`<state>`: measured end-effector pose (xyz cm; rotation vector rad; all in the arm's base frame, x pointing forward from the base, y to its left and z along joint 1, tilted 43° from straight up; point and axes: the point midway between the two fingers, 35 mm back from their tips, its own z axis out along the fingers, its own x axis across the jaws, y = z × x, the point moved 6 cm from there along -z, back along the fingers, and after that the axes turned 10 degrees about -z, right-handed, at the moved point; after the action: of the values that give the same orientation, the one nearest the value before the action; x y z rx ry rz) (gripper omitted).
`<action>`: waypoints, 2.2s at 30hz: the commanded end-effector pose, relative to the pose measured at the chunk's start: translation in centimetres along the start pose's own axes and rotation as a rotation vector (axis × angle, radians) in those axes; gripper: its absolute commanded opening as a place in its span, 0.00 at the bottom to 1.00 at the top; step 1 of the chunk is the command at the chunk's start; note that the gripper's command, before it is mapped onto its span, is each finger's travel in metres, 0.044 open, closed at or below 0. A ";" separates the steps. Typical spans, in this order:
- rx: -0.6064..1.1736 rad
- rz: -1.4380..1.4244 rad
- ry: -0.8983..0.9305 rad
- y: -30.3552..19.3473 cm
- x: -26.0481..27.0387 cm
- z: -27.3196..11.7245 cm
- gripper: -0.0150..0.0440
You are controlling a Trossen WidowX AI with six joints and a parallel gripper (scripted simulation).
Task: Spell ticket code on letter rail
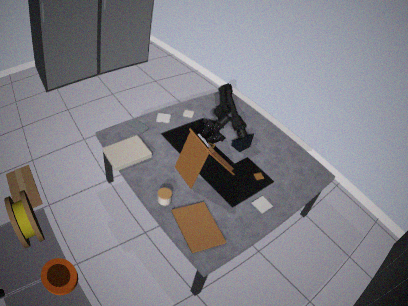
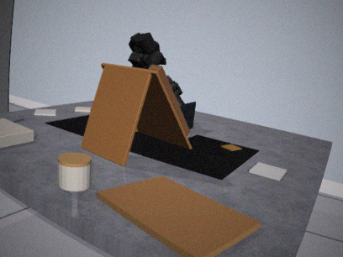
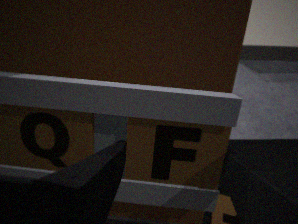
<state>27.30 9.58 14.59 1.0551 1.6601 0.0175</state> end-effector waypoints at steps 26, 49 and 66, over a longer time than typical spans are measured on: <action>0.000 0.000 0.000 0.3 1.0 0.0 0.61; -0.002 0.005 -0.002 0.1 1.1 -2.2 0.75; -0.002 0.005 -0.001 -0.2 1.3 -3.3 0.75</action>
<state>24.75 11.67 14.58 1.0572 1.6612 0.0170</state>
